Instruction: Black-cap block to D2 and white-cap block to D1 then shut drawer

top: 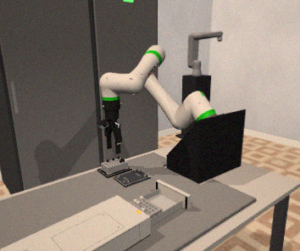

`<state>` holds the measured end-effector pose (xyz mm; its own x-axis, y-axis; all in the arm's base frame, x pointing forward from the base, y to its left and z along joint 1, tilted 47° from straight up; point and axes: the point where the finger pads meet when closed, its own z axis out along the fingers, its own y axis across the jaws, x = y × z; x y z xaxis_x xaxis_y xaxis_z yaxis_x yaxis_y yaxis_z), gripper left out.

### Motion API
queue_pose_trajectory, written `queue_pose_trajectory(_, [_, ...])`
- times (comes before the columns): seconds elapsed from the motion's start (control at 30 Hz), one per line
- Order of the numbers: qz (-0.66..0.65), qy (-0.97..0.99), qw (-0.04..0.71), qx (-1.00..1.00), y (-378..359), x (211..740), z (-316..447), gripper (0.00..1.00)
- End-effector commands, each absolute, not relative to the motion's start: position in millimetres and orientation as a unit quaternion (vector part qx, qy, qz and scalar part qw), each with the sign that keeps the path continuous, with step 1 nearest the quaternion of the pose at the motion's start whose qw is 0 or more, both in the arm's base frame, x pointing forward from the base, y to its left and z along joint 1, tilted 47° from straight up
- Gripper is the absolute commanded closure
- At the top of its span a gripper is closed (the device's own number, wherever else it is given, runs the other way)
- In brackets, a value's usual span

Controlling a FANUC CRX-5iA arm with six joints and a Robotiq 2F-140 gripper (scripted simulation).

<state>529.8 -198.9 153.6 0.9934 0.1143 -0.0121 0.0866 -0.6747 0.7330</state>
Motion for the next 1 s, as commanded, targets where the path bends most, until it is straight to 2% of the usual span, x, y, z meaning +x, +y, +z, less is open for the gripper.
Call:
queue_pose_trajectory(0.0, [0.018, 0.055, 0.400, 0.915, -196, 530, 156, 0.34])
queue_pose_trajectory(0.7, [0.018, 0.055, 0.400, 0.915, -180, 528, 172, 0.34])
queue_pose_trajectory(0.97, [-0.024, 0.152, 0.399, 0.904, -155, 535, 146, 0.34])
